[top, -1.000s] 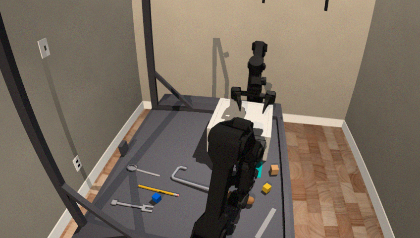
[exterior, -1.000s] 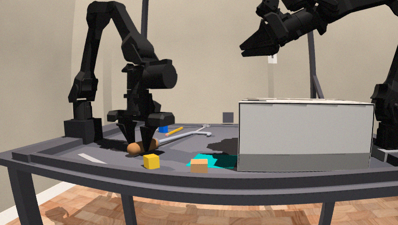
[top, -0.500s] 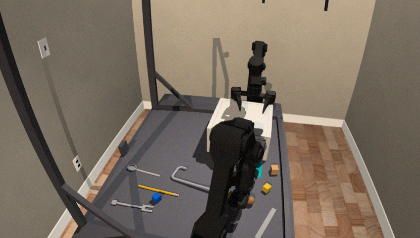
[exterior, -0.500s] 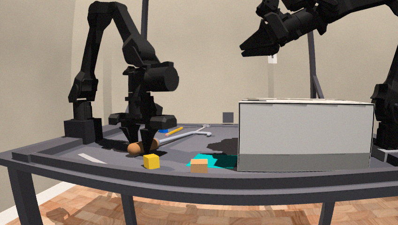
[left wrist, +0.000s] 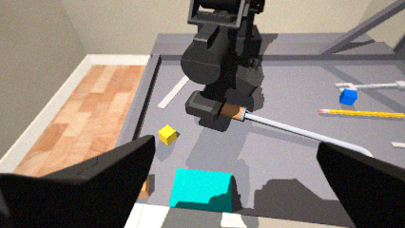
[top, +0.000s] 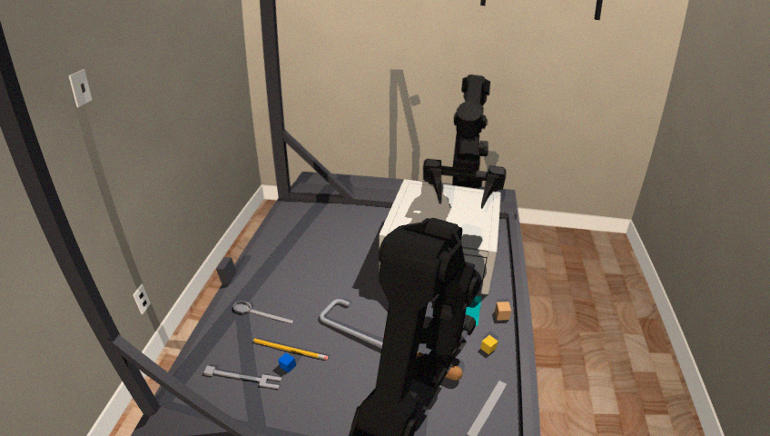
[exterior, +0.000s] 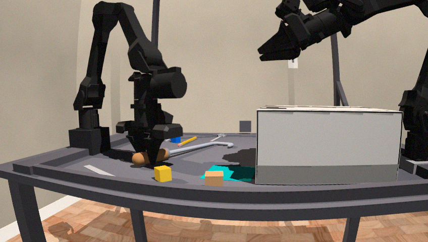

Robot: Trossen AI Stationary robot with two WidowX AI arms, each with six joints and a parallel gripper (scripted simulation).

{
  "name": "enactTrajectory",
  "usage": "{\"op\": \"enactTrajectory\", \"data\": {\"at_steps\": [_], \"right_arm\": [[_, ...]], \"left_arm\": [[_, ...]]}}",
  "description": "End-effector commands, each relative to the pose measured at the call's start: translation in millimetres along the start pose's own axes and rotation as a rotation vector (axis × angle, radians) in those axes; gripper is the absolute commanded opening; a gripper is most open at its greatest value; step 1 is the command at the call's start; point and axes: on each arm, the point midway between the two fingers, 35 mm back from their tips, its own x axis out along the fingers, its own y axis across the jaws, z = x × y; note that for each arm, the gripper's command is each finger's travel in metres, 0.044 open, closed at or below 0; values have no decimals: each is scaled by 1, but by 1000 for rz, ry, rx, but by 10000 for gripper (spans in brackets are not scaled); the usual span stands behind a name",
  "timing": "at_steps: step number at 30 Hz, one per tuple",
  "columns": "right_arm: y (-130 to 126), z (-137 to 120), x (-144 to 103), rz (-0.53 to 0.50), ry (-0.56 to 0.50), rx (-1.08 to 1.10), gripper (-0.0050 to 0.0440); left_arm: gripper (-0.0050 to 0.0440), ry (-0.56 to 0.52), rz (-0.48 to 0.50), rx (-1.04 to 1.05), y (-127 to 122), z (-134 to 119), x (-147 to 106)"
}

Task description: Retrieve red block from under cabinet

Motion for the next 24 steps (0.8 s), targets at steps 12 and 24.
{"op": "enactTrajectory", "data": {"at_steps": [12, 24], "right_arm": [[39, 19, -5, -29, -9, 338, 109], [65, 39, -4, -27, -13, 589, 109]], "left_arm": [[440, -40, -81, 43, -20, 17, 9], [440, -48, -221, 112, -57, 18, 32]]}}
